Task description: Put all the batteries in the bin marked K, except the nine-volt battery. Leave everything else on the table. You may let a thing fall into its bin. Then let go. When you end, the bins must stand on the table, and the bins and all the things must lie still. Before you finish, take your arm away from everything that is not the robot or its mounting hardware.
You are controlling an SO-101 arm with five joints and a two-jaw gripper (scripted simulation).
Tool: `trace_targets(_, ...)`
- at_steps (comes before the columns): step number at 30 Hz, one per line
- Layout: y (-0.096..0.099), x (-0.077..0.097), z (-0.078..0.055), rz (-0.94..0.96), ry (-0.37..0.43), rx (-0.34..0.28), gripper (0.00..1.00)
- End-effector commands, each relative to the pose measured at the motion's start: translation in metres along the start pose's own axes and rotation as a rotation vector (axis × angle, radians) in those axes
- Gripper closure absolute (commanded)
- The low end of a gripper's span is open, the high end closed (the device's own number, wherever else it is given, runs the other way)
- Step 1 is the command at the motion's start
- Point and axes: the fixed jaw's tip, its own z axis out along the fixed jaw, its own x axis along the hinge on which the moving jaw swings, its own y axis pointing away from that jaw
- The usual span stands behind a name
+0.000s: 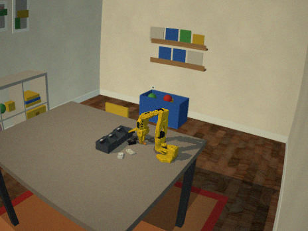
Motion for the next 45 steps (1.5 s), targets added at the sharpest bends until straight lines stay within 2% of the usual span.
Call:
trace_targets(1,-0.001,-0.001,-0.001,-0.005,-0.008,0.002,1.00)
trace_targets(5,-0.001,-0.001,-0.001,-0.005,-0.008,0.002,1.00)
trace_targets(9,-0.001,-0.002,-0.009,-0.005,-0.008,0.002,1.00)
trace_targets(20,-0.001,-0.002,-0.050,-0.005,-0.008,0.002,1.00)
trace_targets(32,0.000,-0.002,-0.056,-0.005,-0.010,0.002,1.00)
trace_targets(37,0.007,-0.021,-0.064,-0.011,-0.082,0.020,1.00)
trace_targets(39,0.007,-0.021,-0.064,-0.011,-0.082,0.020,1.00)
trace_targets(45,0.029,-0.058,-0.082,-0.024,-0.229,0.024,1.00)
